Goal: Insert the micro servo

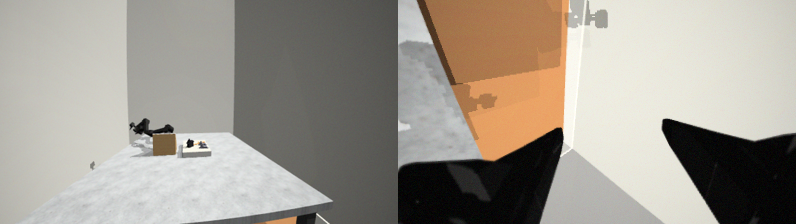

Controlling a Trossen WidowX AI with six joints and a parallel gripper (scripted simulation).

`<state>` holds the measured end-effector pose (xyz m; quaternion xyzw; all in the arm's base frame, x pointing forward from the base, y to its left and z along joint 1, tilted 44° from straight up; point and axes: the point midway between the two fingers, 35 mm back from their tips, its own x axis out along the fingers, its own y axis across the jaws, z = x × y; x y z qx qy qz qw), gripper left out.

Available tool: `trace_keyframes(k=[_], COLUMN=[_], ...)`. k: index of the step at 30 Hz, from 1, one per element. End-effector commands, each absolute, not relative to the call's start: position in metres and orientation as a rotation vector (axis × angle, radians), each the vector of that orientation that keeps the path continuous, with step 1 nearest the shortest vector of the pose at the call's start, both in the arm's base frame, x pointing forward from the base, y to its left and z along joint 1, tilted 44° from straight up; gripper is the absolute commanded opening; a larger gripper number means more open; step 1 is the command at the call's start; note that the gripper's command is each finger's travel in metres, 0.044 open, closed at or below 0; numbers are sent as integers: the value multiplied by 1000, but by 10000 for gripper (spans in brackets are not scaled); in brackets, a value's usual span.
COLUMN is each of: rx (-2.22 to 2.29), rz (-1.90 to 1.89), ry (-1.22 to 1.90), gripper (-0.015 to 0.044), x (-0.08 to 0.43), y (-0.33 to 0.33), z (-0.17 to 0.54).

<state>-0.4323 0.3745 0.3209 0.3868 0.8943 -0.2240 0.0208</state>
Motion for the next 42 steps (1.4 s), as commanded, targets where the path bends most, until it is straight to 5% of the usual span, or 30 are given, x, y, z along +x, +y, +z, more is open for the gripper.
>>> trace_keyframes(k=[1, 42], rx=[1200, 1360], rz=[-692, -167], ry=[2776, 3470], gripper=[426, 440], x=[-432, -322], y=[374, 297], z=[322, 555])
